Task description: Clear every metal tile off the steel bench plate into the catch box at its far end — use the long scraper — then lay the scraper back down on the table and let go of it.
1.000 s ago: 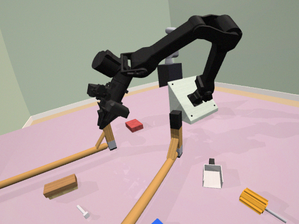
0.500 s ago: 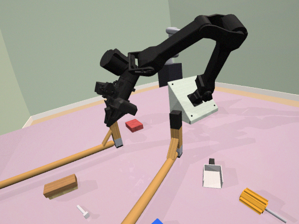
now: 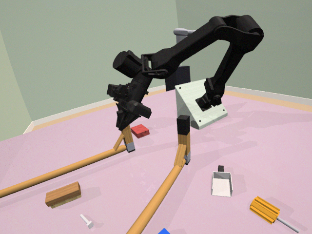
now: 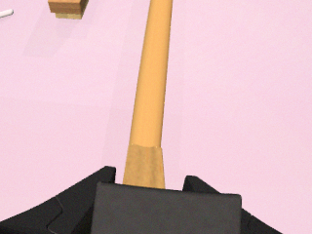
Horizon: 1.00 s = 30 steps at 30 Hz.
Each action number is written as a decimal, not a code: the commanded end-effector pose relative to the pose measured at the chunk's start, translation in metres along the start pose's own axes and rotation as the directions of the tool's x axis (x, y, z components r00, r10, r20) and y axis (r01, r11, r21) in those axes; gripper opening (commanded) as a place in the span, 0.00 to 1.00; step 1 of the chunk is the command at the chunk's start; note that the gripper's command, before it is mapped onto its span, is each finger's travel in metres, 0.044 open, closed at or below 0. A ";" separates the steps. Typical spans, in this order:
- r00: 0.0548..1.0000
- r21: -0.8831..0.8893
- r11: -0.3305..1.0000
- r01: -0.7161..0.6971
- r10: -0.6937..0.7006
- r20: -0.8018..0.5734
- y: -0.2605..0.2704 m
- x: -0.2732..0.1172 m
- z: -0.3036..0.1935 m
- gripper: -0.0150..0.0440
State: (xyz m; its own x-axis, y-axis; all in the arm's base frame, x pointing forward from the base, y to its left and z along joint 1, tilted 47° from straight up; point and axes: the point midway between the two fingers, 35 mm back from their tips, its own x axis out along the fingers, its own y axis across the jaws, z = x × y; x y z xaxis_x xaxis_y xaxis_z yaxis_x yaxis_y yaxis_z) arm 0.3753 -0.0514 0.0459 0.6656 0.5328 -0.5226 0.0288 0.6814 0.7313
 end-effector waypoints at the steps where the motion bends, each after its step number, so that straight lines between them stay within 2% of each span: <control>1: 1.000 -0.014 1.000 -0.002 0.002 0.015 0.002 -0.007 -0.002 0.25; 30: 1.000 -0.011 1.000 -0.002 0.003 0.019 0.006 -0.028 -0.042 0.25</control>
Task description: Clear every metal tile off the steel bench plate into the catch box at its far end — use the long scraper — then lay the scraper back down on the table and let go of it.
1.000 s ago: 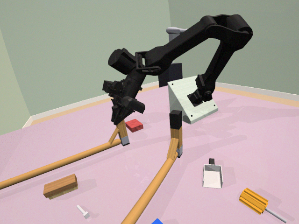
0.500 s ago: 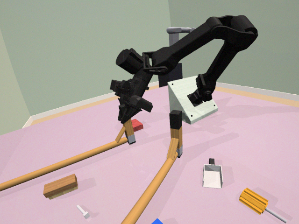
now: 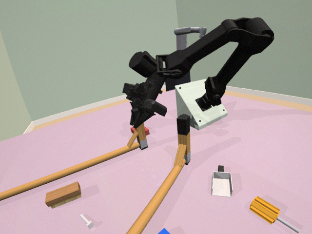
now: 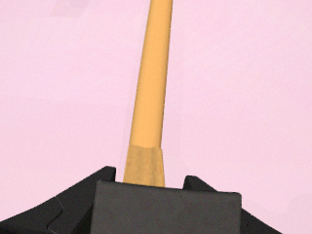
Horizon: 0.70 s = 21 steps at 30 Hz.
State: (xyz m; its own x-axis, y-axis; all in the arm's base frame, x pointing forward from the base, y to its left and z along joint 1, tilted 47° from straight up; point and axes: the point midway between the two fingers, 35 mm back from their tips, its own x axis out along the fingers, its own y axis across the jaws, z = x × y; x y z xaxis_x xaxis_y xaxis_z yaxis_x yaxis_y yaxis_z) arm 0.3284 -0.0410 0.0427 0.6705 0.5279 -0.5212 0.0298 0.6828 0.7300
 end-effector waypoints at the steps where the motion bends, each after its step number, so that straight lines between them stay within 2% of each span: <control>1: 1.000 -0.009 1.000 -0.004 0.004 0.011 0.002 -0.004 0.000 0.25; 21: 1.000 0.000 1.000 0.000 0.000 0.000 0.000 -0.001 -0.002 0.25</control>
